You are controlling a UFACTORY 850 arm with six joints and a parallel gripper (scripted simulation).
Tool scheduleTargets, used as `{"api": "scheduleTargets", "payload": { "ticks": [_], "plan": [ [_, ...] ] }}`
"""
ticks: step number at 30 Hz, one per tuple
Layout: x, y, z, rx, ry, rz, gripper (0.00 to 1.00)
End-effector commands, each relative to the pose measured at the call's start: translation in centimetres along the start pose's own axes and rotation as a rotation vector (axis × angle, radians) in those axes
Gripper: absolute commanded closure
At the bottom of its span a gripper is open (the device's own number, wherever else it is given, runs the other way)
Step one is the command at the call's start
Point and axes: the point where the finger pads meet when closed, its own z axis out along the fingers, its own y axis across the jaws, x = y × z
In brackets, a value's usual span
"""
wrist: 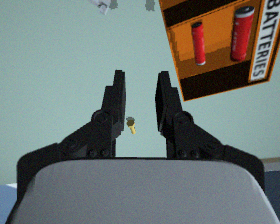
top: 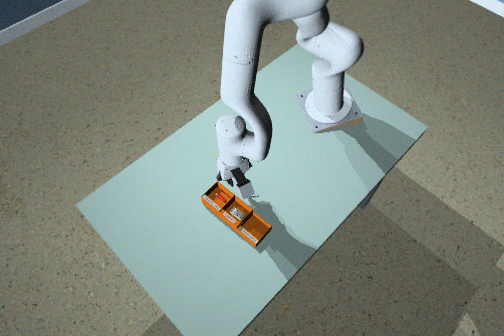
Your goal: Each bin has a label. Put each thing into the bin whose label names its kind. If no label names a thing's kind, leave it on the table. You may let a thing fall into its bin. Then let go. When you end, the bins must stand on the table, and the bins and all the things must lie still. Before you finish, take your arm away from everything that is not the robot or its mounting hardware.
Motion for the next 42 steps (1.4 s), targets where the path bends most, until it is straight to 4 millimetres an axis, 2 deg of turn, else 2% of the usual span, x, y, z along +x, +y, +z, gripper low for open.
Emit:
{"api": "scheduleTargets", "payload": {
  "ticks": [1,2,4,11,14,21,42],
  "plan": [
    [-4.6,-1.5,-0.3,-0.022,-0.006,0.106,0.71],
    [-5.4,-1.7,-0.3,-0.022,-0.006,0.106,0.71],
    [-5.4,-1.7,-0.3,-0.022,-0.006,0.106,0.71],
    [-10.9,-3.6,-0.4,-0.022,-0.006,0.106,0.71],
    [-11.6,-3.9,-0.4,-0.022,-0.006,0.106,0.71],
    [-11.7,-3.9,-0.4,-0.022,-0.006,0.106,0.71],
    [-10.5,-3.5,-0.4,-0.022,-0.006,0.106,0.71]
  ]
}}
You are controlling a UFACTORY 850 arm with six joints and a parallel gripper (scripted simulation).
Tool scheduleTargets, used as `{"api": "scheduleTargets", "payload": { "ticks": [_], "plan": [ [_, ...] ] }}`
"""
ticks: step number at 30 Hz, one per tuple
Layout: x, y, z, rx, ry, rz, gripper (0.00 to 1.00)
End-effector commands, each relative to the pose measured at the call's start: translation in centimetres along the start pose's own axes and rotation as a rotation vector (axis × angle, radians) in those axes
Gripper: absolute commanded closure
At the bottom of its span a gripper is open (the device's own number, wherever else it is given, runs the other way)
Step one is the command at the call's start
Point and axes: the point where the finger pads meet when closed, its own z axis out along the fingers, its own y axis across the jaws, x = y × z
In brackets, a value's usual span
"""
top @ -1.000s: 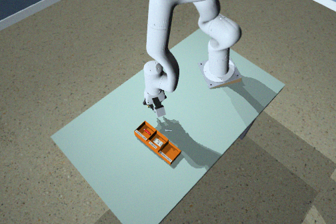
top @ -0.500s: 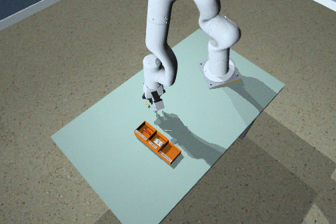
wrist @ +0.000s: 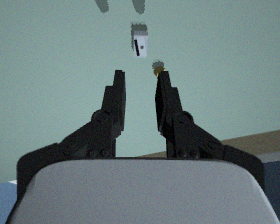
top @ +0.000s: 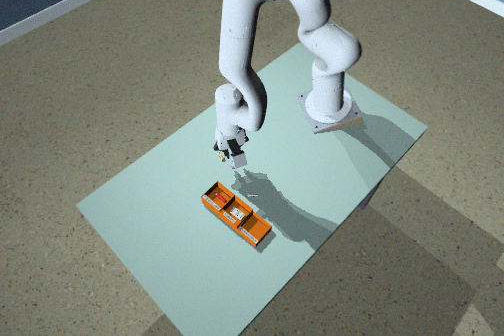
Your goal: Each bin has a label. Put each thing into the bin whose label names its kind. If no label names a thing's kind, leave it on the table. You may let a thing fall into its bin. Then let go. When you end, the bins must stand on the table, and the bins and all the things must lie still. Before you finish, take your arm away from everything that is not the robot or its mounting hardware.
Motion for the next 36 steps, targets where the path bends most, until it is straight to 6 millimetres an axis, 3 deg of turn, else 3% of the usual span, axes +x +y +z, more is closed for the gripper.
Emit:
{"api": "scheduleTargets", "payload": {
  "ticks": [1,5,22,36],
  "plan": [
    [0.1,0.1,0.0,-0.002,0.000,0.000,0.71],
    [0.1,0.1,0.0,-0.002,0.000,0.000,0.71],
    [0.1,0.1,5.9,-0.001,0.000,0.000,0.71],
    [0.1,0.1,6.7,-0.001,0.000,0.000,0.71]
  ]
}}
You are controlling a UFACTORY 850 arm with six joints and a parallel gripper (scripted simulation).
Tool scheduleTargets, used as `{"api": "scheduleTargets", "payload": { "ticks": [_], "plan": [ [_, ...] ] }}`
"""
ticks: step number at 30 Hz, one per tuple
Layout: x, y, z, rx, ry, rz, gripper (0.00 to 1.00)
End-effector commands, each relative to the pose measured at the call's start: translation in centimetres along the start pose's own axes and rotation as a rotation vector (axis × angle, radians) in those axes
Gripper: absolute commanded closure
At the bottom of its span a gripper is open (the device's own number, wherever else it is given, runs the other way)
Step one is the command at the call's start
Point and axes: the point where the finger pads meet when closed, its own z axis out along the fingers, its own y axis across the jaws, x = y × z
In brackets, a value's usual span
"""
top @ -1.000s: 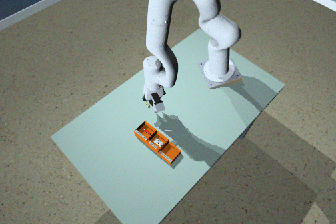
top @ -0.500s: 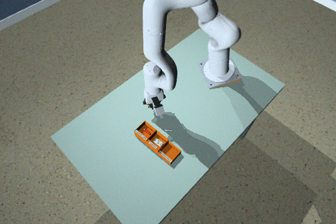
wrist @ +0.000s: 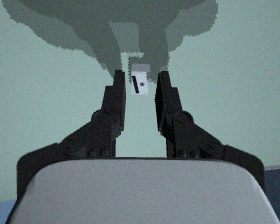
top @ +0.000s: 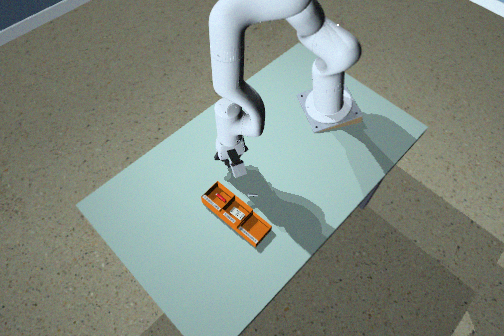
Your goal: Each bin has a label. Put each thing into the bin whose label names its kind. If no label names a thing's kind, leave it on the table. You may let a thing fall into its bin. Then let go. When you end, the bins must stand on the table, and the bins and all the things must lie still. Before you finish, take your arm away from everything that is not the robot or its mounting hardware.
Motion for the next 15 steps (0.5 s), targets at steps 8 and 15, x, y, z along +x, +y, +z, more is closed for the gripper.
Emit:
{"api": "scheduleTargets", "payload": {
  "ticks": [8,15],
  "plan": [
    [0.01,-0.01,0.92,-0.013,-0.007,0.001,0.71],
    [0.01,-0.02,0.92,-0.013,-0.007,0.001,0.71]
  ]
}}
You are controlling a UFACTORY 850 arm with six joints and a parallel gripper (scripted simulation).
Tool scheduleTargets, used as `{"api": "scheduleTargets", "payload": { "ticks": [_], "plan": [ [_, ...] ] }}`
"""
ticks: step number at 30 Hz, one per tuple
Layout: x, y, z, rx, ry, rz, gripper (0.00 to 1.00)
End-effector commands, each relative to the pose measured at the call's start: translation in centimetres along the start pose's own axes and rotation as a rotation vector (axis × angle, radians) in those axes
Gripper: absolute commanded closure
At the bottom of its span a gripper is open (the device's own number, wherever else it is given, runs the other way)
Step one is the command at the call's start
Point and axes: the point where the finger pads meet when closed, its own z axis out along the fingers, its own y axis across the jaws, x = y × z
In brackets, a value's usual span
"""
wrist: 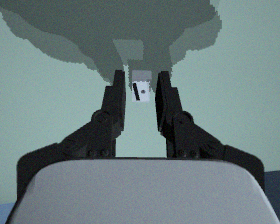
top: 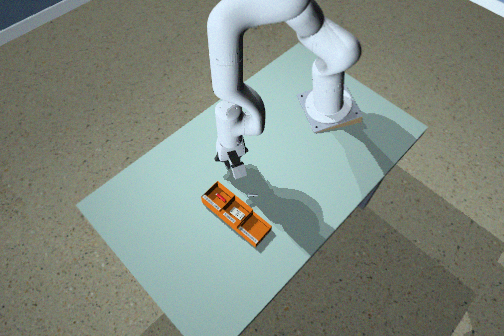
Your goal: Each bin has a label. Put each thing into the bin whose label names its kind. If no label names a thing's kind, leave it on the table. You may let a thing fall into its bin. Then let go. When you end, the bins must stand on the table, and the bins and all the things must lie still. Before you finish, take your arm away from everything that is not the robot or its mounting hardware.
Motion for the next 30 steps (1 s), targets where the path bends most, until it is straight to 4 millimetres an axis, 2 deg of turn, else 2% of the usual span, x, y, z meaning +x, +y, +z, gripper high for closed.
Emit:
{"api": "scheduleTargets", "payload": {
  "ticks": [1,4,5,30],
  "plan": [
    [0.02,0.04,-0.01,-0.013,-0.004,0.000,0.71],
    [0.02,0.04,-0.01,-0.013,-0.004,0.000,0.71],
    [0.02,0.04,-0.01,-0.013,-0.004,0.000,1.00],
    [0.02,0.04,-0.01,-0.013,-0.004,0.000,1.00]
  ]
}}
